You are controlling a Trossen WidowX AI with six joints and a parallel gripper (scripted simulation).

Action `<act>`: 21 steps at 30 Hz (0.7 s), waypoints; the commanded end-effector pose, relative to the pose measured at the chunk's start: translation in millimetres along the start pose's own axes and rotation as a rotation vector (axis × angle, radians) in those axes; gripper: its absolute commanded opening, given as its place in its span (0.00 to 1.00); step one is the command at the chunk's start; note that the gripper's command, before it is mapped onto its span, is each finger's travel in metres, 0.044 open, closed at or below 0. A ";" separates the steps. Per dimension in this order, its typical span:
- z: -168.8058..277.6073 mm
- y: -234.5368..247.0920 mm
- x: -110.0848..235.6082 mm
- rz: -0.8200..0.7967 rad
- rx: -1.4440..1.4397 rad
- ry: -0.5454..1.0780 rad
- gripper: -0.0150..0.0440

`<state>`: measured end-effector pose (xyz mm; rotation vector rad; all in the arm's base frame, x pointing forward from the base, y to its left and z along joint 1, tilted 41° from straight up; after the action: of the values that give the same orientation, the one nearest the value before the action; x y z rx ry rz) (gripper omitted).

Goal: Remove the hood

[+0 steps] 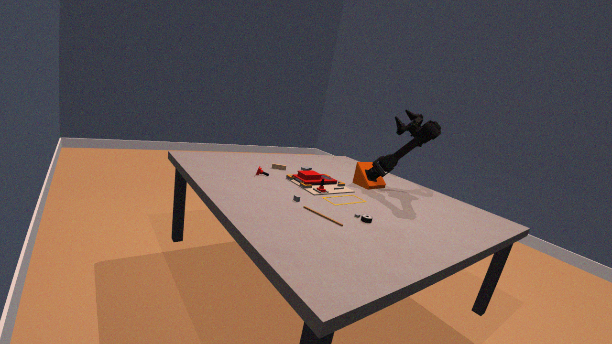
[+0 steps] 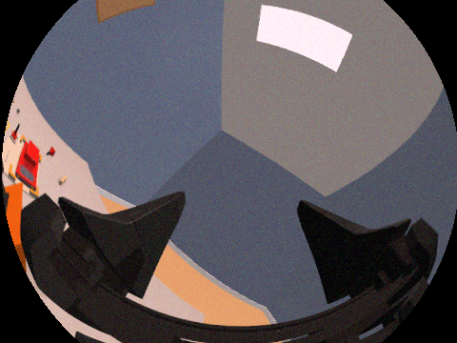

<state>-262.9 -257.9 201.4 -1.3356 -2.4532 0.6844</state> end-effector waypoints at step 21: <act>-7.1 125.9 -243.9 -0.589 -0.366 0.178 1.00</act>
<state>-77.1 -393.8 152.2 -0.7819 -2.6904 0.0939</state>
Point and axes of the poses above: the point midway between the two fingers, 35 mm back from their tips, its own x axis back along the fingers, its own y axis across the jaws, z = x × y, the point moved 8 cm from there along x, back along the fingers, and after that the axes turned 4 degrees about x, right-handed, at the moved point
